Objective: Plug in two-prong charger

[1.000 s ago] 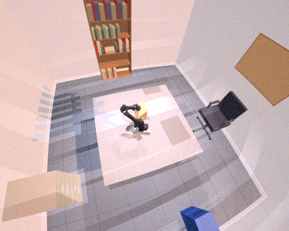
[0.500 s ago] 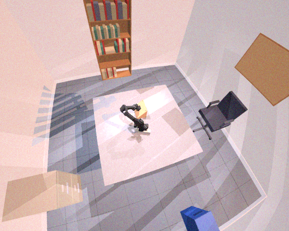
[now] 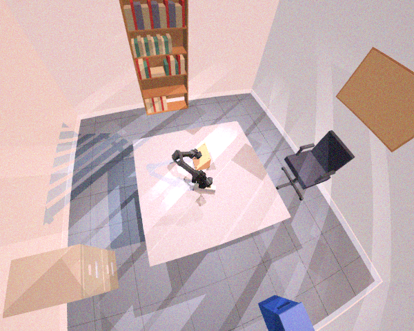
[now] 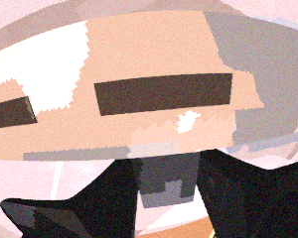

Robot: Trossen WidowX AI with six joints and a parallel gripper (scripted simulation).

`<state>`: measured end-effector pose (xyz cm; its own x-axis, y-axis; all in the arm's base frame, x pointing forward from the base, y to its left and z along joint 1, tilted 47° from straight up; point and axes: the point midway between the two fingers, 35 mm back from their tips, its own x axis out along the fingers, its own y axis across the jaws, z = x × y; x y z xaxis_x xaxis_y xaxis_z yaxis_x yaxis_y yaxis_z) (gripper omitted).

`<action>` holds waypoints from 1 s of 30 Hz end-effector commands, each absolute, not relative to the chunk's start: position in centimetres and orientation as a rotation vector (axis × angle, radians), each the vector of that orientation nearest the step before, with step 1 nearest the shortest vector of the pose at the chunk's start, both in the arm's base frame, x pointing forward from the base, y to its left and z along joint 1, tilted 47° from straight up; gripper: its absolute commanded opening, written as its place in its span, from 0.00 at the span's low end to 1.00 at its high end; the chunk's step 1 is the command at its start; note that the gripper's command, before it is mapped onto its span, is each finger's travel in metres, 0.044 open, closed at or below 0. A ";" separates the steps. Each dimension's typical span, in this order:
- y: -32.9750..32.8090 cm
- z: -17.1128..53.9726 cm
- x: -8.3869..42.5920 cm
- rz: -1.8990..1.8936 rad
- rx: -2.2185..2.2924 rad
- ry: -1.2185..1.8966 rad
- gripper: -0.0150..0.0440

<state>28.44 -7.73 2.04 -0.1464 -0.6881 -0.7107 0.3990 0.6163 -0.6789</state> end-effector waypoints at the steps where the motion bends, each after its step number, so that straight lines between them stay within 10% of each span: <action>1: -8.0 2.6 29.5 -0.976 -0.256 1.388 0.25; 30: -8.0 2.8 29.8 -0.976 -0.256 1.388 0.25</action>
<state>28.53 -7.73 2.14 -0.1544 -0.6832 -0.7137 0.3991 0.6177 -0.6776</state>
